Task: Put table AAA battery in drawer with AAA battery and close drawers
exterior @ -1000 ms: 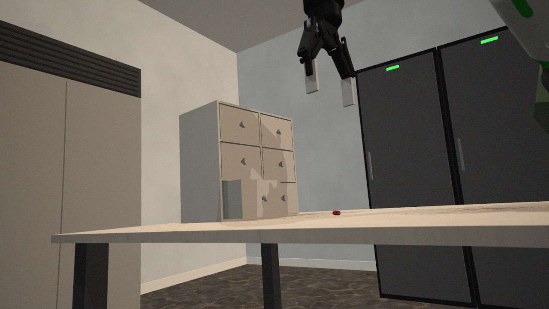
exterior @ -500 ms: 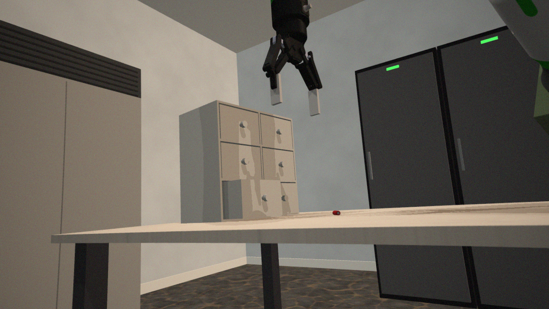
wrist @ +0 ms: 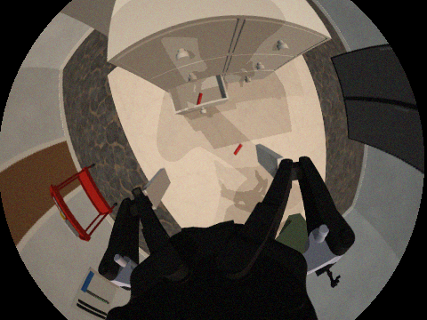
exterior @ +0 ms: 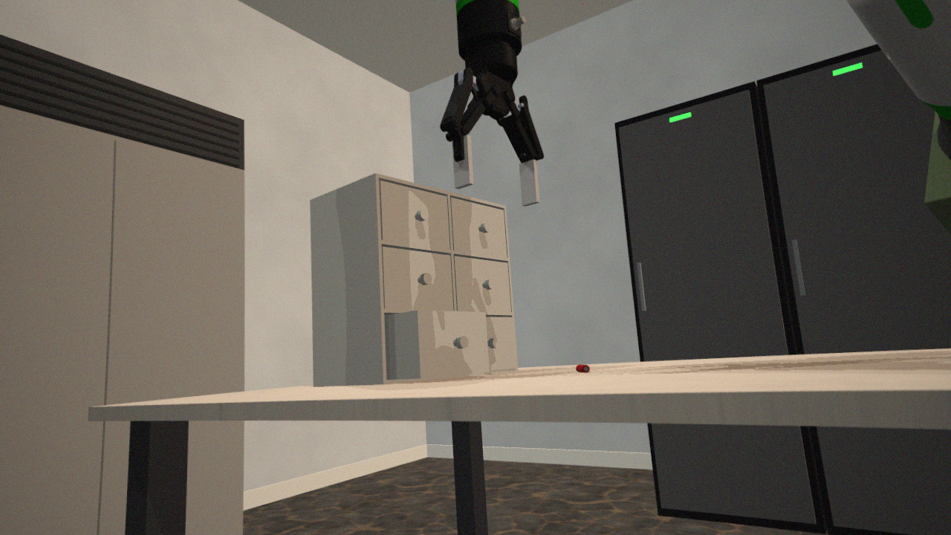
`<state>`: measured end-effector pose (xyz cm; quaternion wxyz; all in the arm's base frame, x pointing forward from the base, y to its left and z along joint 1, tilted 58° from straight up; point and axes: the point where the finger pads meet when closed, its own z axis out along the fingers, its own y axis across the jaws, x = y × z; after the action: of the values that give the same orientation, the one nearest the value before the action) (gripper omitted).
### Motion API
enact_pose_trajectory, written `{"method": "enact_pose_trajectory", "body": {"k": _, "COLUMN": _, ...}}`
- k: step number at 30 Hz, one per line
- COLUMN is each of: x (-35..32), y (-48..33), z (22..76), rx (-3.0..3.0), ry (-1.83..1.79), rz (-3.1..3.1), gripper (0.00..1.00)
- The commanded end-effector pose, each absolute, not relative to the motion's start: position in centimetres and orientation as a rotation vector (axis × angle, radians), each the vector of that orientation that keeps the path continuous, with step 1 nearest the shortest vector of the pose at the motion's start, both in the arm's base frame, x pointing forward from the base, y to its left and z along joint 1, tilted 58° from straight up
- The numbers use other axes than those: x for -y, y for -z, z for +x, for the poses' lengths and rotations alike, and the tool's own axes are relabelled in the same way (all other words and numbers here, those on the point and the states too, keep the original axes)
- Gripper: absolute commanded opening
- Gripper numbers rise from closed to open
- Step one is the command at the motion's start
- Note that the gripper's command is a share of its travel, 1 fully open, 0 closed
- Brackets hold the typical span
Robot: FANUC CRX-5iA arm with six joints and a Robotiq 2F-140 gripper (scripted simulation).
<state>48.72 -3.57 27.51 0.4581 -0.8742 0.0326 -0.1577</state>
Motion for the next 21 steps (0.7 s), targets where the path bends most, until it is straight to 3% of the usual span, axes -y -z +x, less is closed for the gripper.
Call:
{"method": "enact_pose_trajectory", "body": {"k": 1, "x": 3.4, "y": -27.4, "z": 49.3, "rx": -0.089, "ry": 0.417, "rz": -2.153, "gripper": 1.00}}
{"method": "enact_pose_trajectory", "body": {"k": 21, "x": -0.8, "y": -25.3, "z": 57.9, "rx": -0.216, "ry": 0.899, "rz": -2.104, "gripper": 1.00}}
